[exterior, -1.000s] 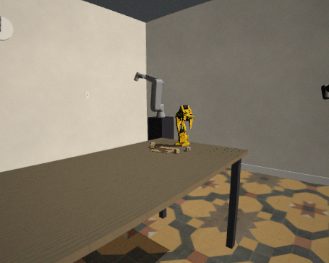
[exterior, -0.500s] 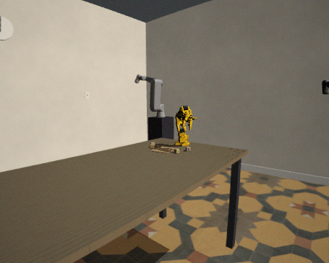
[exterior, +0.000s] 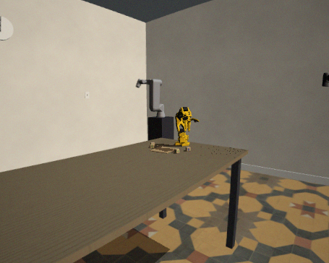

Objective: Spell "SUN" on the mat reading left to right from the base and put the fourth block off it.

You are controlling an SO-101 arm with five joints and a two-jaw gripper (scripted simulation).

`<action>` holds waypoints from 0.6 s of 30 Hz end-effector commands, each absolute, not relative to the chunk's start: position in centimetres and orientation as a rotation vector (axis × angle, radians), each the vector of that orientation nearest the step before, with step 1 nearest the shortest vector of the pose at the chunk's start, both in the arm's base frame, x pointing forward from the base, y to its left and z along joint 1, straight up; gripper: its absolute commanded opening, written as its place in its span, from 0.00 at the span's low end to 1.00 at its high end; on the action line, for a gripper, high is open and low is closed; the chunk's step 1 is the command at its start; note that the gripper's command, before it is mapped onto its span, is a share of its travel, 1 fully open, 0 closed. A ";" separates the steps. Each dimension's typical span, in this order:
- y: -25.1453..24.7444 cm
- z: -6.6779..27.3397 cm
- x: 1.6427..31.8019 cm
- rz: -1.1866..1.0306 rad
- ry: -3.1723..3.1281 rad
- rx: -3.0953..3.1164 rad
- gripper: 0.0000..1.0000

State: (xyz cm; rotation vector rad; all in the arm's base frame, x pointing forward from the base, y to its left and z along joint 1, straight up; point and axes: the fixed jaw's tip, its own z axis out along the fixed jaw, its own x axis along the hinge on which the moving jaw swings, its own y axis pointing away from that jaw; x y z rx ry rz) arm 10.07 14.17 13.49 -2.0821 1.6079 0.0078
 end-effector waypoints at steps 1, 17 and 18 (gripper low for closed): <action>14.3 14.3 10.4 -0.036 1.455 -2.119 0.32; 13.9 13.6 10.6 -0.196 0.995 -2.383 0.32; 13.9 13.6 10.6 -0.196 0.995 -2.383 0.32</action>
